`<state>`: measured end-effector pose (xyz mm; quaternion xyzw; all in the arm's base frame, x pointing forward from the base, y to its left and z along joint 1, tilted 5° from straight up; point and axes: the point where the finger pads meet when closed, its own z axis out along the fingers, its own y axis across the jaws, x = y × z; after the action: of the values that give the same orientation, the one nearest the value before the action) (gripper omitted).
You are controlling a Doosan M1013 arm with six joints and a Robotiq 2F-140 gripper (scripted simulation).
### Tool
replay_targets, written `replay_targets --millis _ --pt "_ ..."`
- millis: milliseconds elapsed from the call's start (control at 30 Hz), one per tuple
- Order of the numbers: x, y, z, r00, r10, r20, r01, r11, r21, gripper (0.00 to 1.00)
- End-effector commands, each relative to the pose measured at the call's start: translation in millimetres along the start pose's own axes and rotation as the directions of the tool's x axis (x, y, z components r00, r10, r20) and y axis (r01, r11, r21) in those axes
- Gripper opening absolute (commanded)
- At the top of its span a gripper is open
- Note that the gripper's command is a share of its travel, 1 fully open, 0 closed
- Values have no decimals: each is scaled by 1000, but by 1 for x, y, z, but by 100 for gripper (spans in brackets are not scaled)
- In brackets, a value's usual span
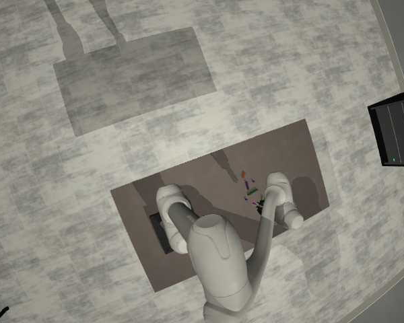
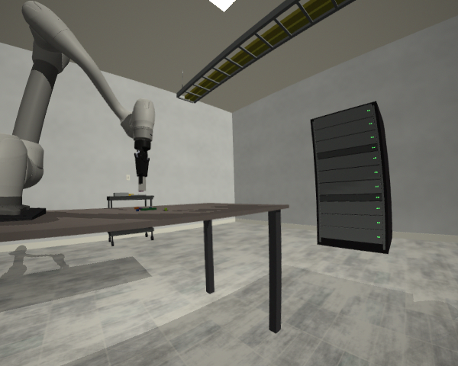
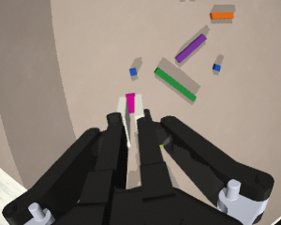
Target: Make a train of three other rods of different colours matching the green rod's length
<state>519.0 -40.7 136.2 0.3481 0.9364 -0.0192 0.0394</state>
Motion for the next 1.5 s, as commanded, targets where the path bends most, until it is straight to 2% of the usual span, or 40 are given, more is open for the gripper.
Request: replay_targets --millis 0,267,333,633,1467 --pt "3 2 13 1000 3 -4 -3 1000 -2 3" --pt "3 2 49 1000 3 -4 -3 1000 -2 3" --pt "3 2 49 1000 3 -4 -3 1000 -2 3" --pt "3 3 77 1000 3 -4 -3 1000 -2 3" --pt "3 3 81 1000 3 -4 -3 1000 -2 3"
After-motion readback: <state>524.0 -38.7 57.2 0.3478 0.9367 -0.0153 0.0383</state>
